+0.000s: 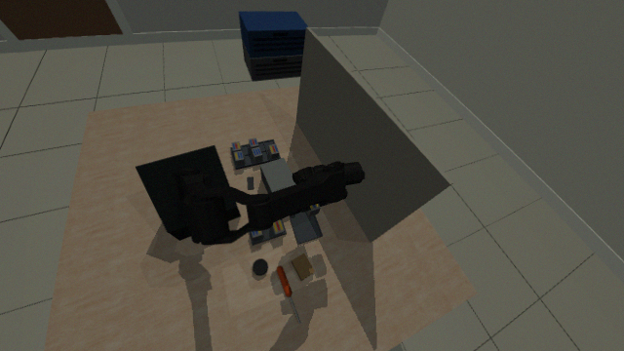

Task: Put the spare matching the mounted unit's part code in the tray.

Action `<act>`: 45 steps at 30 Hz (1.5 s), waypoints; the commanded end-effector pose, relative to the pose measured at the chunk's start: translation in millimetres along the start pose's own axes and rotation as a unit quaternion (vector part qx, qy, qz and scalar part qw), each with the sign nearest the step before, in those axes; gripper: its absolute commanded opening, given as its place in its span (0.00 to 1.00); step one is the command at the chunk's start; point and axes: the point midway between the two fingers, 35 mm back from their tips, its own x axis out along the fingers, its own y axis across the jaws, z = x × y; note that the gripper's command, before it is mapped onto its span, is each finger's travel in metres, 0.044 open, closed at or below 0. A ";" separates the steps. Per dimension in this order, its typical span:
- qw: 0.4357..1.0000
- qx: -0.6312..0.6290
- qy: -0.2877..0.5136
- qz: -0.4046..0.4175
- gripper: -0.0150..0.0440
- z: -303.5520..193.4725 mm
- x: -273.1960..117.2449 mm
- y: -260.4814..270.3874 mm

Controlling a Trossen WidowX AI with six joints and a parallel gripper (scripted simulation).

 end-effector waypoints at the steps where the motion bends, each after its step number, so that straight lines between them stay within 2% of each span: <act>1: 1.000 -0.002 -0.002 0.001 0.25 1.8 5.0 -0.8; 45: 1.000 -0.002 -0.004 0.001 0.25 2.9 52.8 -5.9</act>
